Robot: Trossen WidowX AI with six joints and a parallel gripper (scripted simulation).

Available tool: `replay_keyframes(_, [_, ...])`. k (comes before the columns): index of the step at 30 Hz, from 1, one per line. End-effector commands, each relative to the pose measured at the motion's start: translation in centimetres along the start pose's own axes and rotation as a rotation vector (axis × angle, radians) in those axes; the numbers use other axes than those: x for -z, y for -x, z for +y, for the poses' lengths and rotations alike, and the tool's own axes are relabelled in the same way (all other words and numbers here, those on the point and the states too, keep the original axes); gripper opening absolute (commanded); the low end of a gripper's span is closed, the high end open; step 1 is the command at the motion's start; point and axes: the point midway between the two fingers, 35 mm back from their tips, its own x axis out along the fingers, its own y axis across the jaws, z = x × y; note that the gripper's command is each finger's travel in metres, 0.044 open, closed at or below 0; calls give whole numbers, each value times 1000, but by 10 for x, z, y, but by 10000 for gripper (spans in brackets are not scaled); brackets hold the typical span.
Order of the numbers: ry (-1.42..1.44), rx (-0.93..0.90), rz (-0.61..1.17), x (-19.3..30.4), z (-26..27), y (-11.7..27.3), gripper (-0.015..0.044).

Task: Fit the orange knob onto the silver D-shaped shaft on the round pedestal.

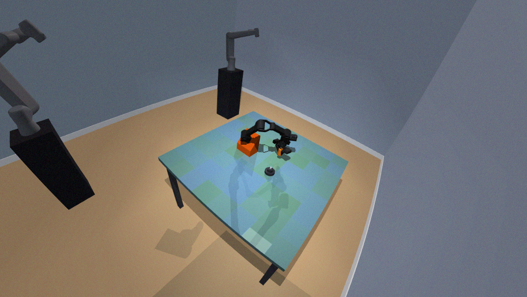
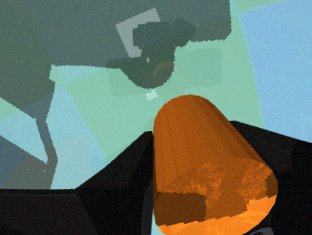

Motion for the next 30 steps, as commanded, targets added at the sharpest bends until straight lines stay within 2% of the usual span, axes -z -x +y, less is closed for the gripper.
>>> replay_keyframes(1, [-1, 2, -10, -2, -1, 17, 0])
replay_keyframes(20, [-12, -3, -3, -2, -1, 77, 0])
replay_keyframes(30, [-10, -5, -10, 10, -13, 75, 0])
